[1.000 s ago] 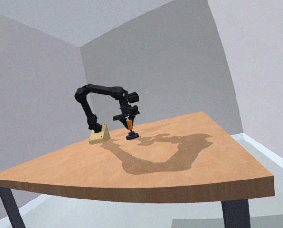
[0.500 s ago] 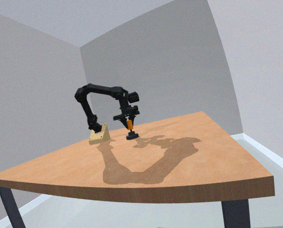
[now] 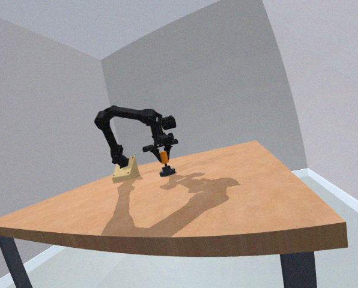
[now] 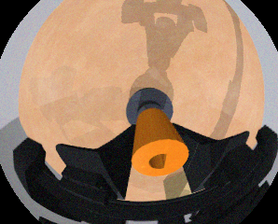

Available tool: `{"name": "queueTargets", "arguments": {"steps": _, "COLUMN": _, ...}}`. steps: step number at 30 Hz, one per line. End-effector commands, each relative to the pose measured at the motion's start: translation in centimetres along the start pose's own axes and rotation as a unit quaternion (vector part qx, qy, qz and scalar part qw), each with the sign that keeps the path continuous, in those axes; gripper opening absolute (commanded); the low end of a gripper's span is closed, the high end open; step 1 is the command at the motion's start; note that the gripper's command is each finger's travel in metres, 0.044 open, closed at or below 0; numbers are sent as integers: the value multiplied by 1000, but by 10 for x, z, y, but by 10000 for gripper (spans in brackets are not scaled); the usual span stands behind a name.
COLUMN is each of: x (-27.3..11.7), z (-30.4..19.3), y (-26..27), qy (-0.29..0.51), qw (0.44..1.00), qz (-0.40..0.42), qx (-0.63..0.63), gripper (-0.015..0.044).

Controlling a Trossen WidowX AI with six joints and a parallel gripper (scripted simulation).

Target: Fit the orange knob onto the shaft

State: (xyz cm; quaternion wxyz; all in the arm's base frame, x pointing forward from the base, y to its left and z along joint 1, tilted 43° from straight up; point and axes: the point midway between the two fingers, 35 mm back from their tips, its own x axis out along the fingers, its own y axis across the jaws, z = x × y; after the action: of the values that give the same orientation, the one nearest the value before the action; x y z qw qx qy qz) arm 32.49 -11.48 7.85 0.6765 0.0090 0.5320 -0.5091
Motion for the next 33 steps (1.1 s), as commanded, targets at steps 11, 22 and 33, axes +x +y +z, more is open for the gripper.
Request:
{"name": "queueTargets", "arguments": {"steps": 11, "x": 3, "z": -1, "y": -1, "qy": -1, "qw": 1000, "qz": -1, "qx": 6, "gripper": 0}}
{"name": "queueTargets", "arguments": {"steps": 22, "x": 3, "z": -1, "y": 0, "qy": -1, "qw": 1000, "qz": -1, "qx": -4, "gripper": 0}}
{"name": "queueTargets", "arguments": {"steps": 33, "x": 3, "z": -1, "y": 0, "qy": -1, "qw": 1000, "qz": -1, "qx": -4, "gripper": 0}}
